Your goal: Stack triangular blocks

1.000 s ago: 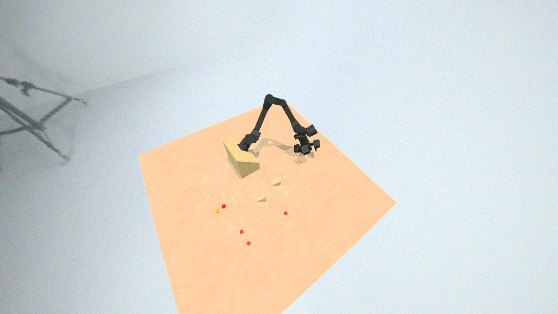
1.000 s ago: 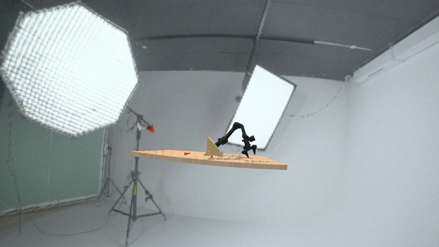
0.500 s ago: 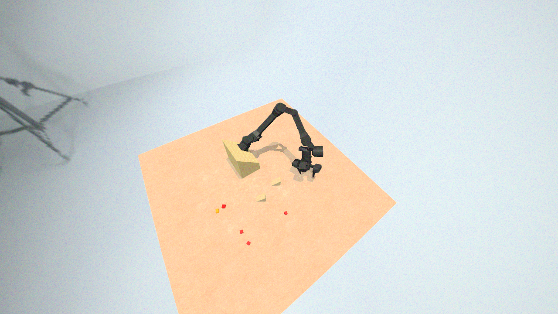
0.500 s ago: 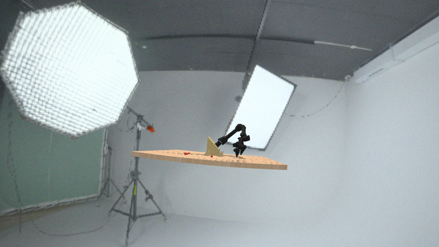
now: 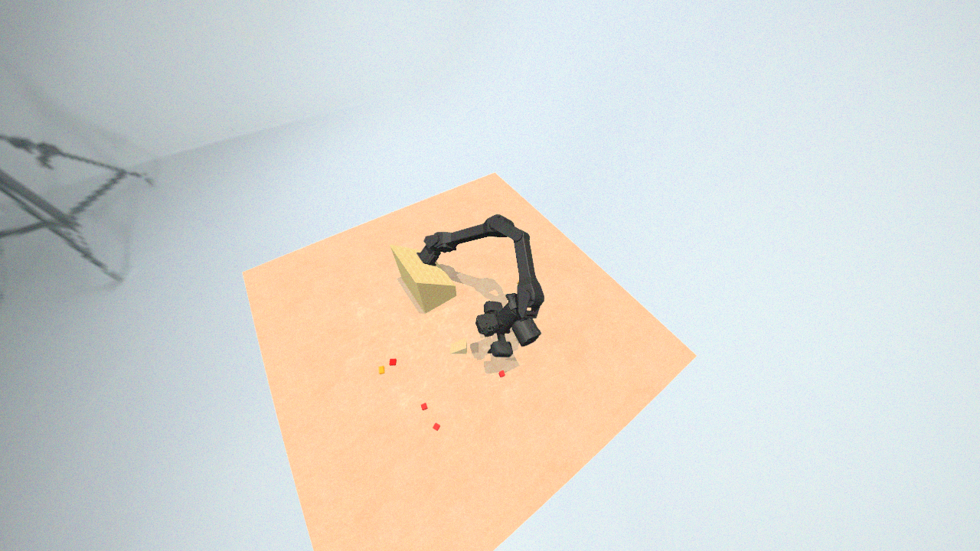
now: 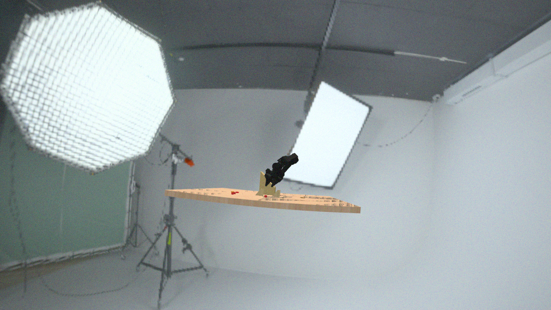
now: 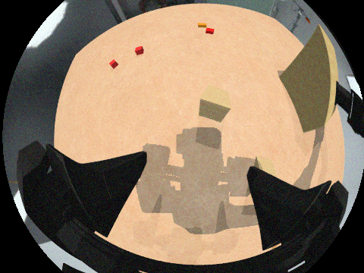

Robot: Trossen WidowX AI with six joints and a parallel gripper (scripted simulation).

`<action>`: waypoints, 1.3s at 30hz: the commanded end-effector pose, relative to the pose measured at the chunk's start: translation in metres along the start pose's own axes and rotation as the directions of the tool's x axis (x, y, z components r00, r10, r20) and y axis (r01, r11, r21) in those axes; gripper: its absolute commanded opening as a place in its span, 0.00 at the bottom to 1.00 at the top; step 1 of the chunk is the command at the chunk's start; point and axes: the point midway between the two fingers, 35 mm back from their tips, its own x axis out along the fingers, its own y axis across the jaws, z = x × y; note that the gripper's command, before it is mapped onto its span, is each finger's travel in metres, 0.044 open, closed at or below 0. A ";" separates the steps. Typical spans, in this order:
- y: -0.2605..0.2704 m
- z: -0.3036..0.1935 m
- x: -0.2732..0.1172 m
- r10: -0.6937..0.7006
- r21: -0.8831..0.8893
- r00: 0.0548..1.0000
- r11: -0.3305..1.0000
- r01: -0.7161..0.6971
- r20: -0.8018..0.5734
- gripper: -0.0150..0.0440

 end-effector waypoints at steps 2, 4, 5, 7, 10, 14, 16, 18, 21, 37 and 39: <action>0.005 0.044 0.001 -0.119 0.137 0.993 0.984 0.118 0.006 1.00; 0.005 0.044 0.001 -0.119 0.137 0.993 0.984 0.118 0.006 1.00; 0.005 0.044 0.001 -0.119 0.137 0.993 0.984 0.118 0.006 1.00; 0.005 0.044 0.001 -0.119 0.137 0.993 0.984 0.118 0.006 1.00; 0.005 0.044 0.005 -0.119 0.137 0.993 0.984 0.118 0.006 1.00; 0.005 0.044 0.012 -0.119 0.137 0.993 0.984 0.118 0.006 1.00; 0.005 0.044 0.015 -0.119 0.137 0.993 0.984 0.118 0.006 1.00; 0.005 0.044 0.018 -0.119 0.137 0.993 0.984 0.118 0.006 1.00; 0.004 0.045 0.023 -0.119 0.137 0.993 0.984 0.118 0.005 1.00; 0.001 0.046 0.050 -0.120 0.137 0.993 0.984 0.118 0.005 1.00; 0.000 0.046 0.053 -0.120 0.137 0.993 0.984 0.118 0.005 1.00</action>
